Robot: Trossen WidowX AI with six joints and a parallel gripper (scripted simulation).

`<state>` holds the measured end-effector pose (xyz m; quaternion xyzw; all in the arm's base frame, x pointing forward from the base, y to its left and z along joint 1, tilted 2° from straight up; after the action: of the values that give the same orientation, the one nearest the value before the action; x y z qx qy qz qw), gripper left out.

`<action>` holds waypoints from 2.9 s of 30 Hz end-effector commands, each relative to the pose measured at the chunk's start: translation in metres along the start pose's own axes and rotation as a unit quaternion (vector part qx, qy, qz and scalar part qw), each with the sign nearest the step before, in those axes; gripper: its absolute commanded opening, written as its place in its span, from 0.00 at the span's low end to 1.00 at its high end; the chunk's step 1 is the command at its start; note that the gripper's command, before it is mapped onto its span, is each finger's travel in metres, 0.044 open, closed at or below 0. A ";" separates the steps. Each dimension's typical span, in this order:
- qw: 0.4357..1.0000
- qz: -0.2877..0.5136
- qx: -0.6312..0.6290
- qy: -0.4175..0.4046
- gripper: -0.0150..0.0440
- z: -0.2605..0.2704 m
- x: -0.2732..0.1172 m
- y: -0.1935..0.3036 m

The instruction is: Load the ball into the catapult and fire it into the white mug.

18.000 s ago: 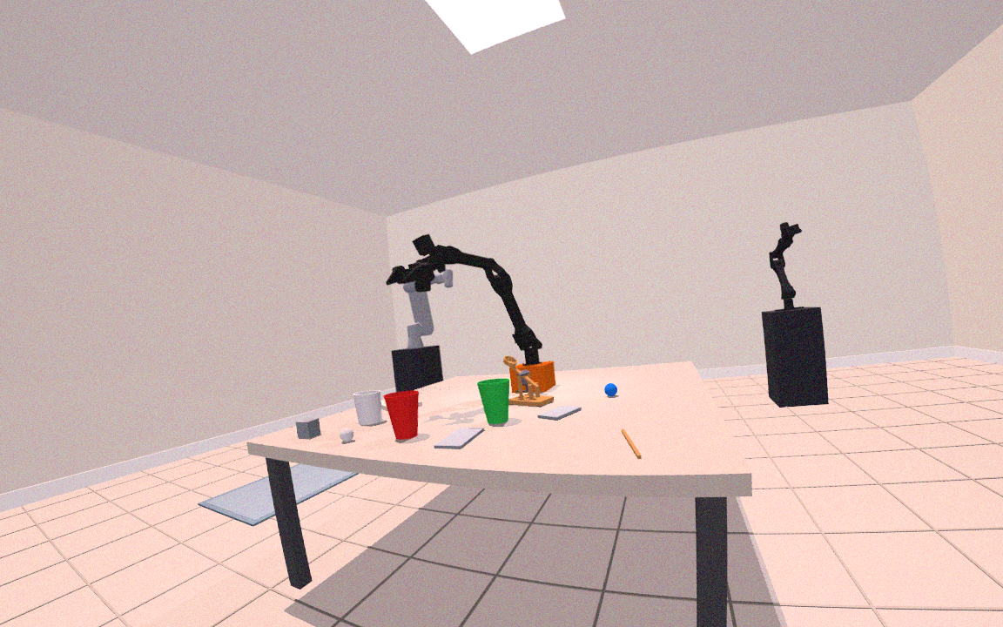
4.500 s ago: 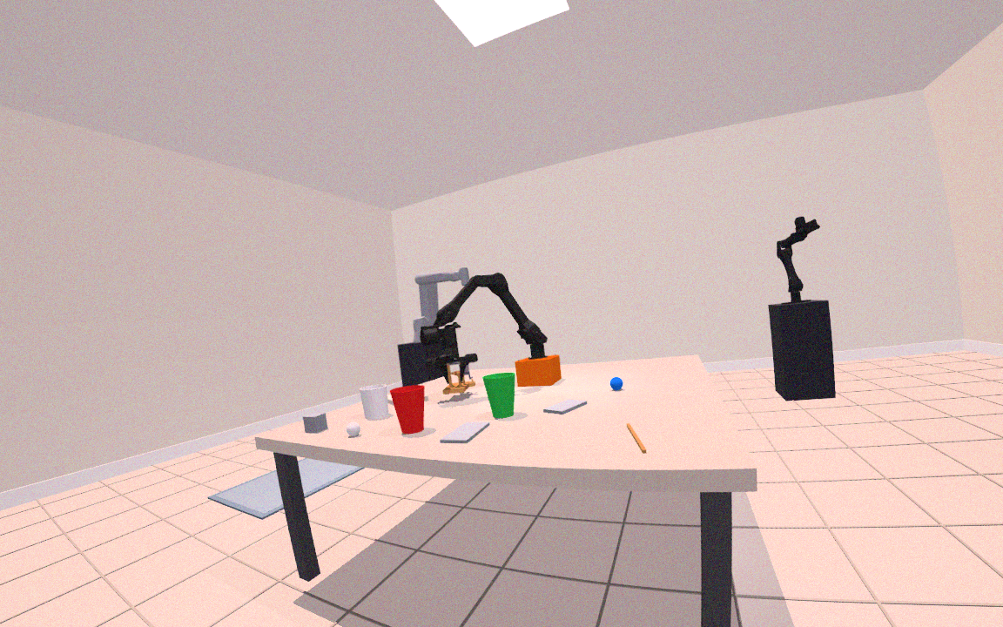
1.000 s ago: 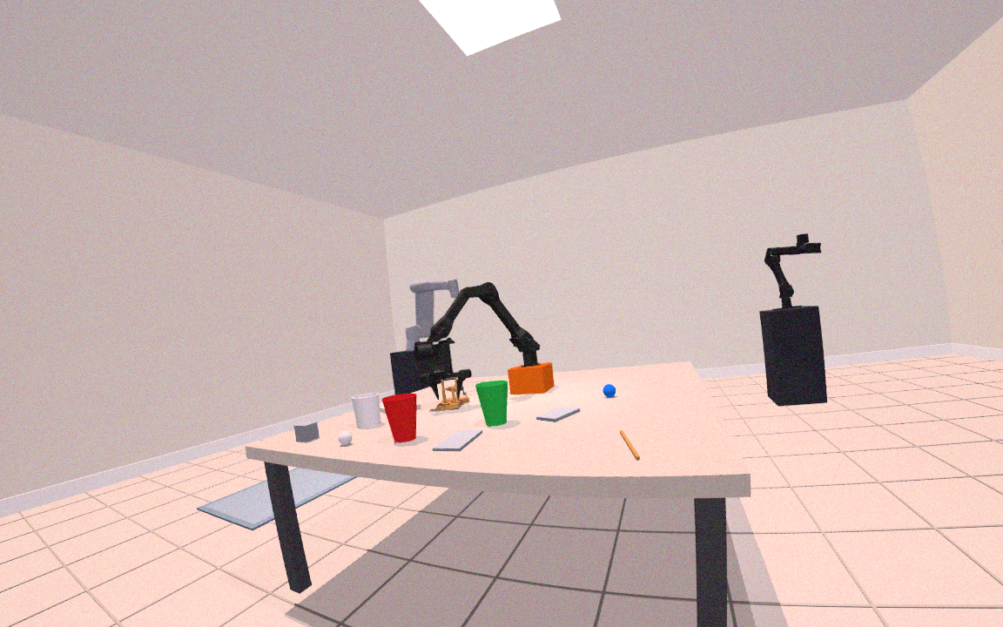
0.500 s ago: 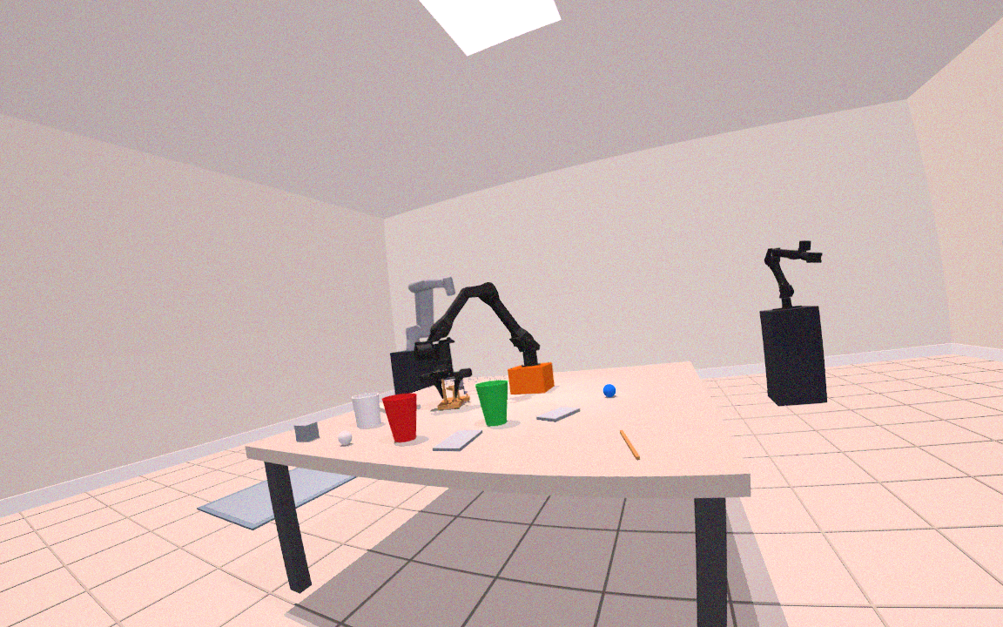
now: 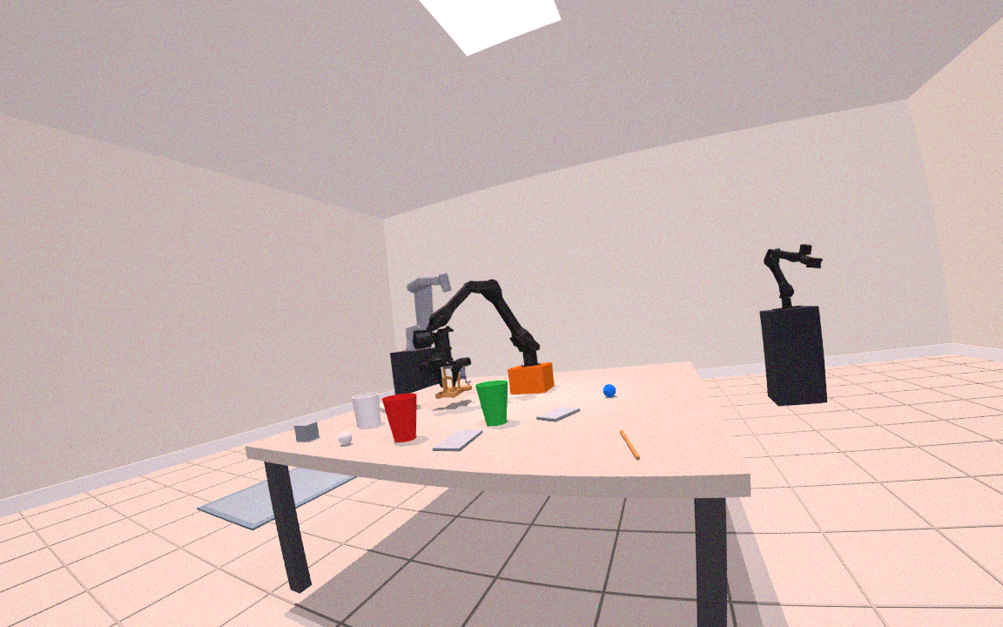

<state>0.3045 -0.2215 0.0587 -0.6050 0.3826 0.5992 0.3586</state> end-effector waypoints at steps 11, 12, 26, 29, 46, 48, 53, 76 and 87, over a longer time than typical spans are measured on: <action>0.974 -0.004 0.226 0.006 0.25 -0.009 -0.004 0.001; 0.970 -0.004 0.243 0.006 0.25 -0.010 -0.004 0.001; 0.937 -0.004 0.349 0.007 0.25 -0.023 -0.002 0.009; 0.937 -0.004 0.349 0.007 0.25 -0.024 0.002 0.009; 0.937 -0.004 0.349 0.007 0.25 -0.025 0.030 0.010; 0.937 -0.004 0.349 0.007 0.25 -0.025 0.033 0.010; 0.937 -0.004 0.349 0.007 0.25 -0.025 0.042 0.010; 0.937 -0.002 0.349 0.004 0.97 -0.027 0.018 0.009; 0.938 0.001 0.347 0.000 1.00 -0.023 -0.039 0.010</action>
<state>0.3077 -0.2467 0.1085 -0.4529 0.5648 0.4187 0.5483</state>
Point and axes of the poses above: the point midway between the two fingers, 35 mm back from their tips, its own x axis out along the fingers, its own z axis across the jaws, y = z × x, the point moved 4 cm from there along -x, back along the fingers, and after that the axes turned 15 degrees about -x, right-handed, at the moved point
